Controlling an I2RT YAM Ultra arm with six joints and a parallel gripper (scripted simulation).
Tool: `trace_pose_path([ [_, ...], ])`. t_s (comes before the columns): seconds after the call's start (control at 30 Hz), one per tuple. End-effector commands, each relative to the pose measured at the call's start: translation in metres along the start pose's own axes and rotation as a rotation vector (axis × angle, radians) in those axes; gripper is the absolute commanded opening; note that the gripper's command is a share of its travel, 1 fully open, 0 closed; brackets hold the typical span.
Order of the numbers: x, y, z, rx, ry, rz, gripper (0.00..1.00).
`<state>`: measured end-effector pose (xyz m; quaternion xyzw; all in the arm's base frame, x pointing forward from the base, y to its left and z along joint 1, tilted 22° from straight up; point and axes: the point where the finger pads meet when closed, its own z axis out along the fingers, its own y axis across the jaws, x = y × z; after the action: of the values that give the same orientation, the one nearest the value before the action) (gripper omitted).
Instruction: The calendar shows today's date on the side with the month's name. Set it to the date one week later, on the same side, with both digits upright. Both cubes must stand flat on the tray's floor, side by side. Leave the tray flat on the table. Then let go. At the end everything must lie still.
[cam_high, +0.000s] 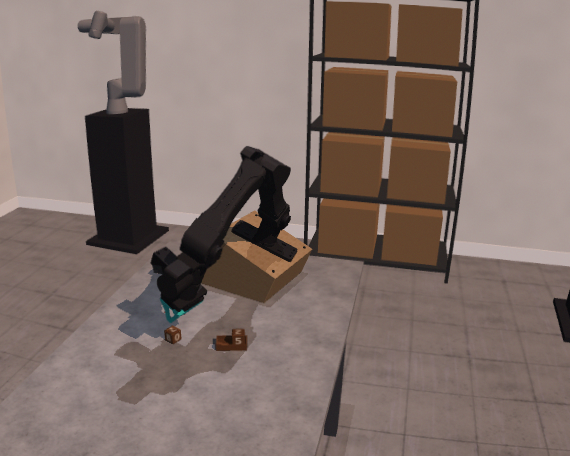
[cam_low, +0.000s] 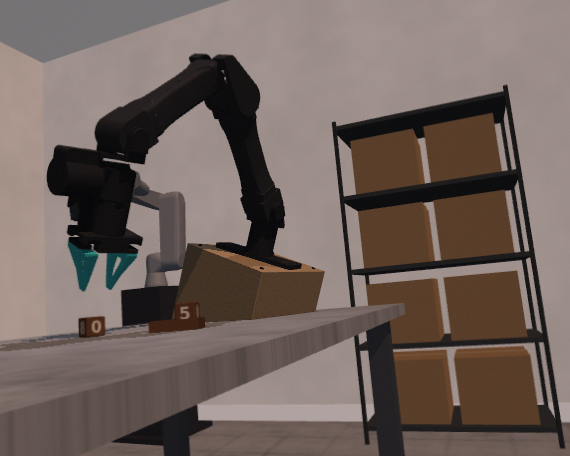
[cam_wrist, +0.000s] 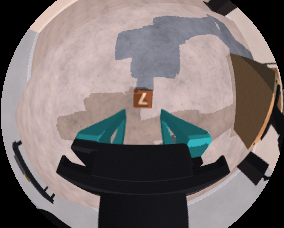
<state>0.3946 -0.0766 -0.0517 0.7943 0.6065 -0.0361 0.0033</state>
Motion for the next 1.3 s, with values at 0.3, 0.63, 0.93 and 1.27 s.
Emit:
trace_pose_path([
  [0.3,-0.0193,0.0013,-0.0035,0.004,-0.22,0.045,0.47],
  [0.63,-0.0179,0.0019,-0.0047,-0.001,-0.335,0.043,0.47],
  [0.93,-0.0179,0.0019,-0.0047,-0.001,-0.335,0.043,0.47],
  [1.27,-0.017,0.002,-0.0028,-0.001,-0.335,0.043,0.47],
])
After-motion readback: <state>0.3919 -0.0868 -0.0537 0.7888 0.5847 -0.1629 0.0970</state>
